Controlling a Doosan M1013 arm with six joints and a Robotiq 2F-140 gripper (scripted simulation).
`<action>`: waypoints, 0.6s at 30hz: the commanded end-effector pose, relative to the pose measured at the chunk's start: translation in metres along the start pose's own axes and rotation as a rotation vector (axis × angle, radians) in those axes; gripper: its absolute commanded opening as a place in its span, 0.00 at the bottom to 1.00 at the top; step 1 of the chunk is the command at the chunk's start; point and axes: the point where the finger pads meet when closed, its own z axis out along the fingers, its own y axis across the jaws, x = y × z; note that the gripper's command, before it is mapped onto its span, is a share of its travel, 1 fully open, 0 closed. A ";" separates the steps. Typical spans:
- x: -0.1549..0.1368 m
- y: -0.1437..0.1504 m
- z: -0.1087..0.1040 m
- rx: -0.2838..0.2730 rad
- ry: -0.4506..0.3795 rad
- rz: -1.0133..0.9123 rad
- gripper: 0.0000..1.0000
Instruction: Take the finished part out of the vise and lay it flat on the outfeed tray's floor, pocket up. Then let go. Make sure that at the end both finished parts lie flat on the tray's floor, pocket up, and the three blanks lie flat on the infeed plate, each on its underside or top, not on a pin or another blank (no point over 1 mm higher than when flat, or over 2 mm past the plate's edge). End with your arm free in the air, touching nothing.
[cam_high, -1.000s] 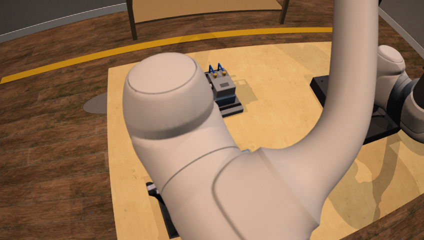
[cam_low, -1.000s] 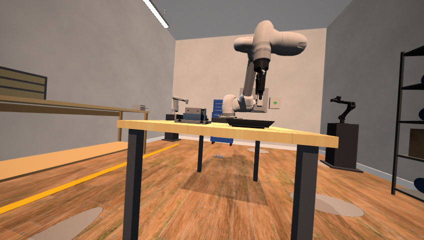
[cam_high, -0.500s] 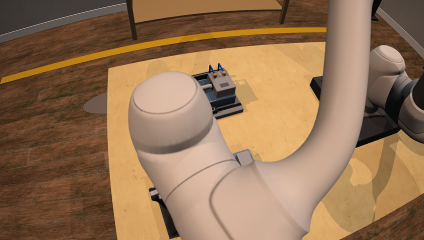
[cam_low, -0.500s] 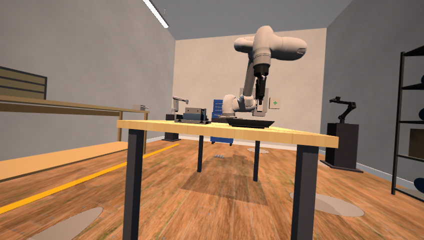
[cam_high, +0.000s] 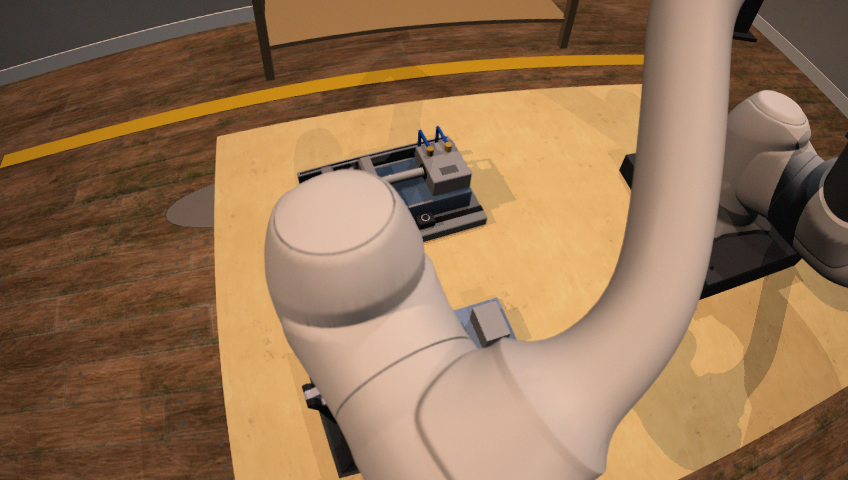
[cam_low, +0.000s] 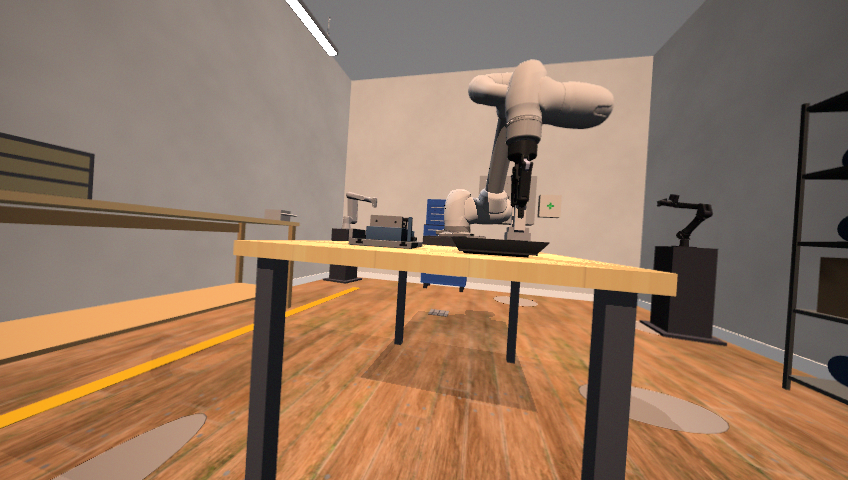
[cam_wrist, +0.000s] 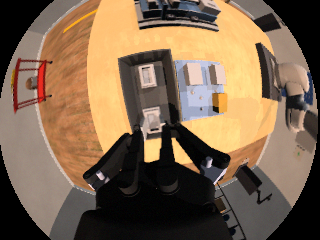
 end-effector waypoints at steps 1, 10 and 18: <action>0.001 0.002 0.008 -0.002 0.002 0.003 0.00; 0.001 0.002 0.014 -0.002 0.002 0.003 0.00; 0.001 0.002 0.016 -0.002 0.002 0.003 0.00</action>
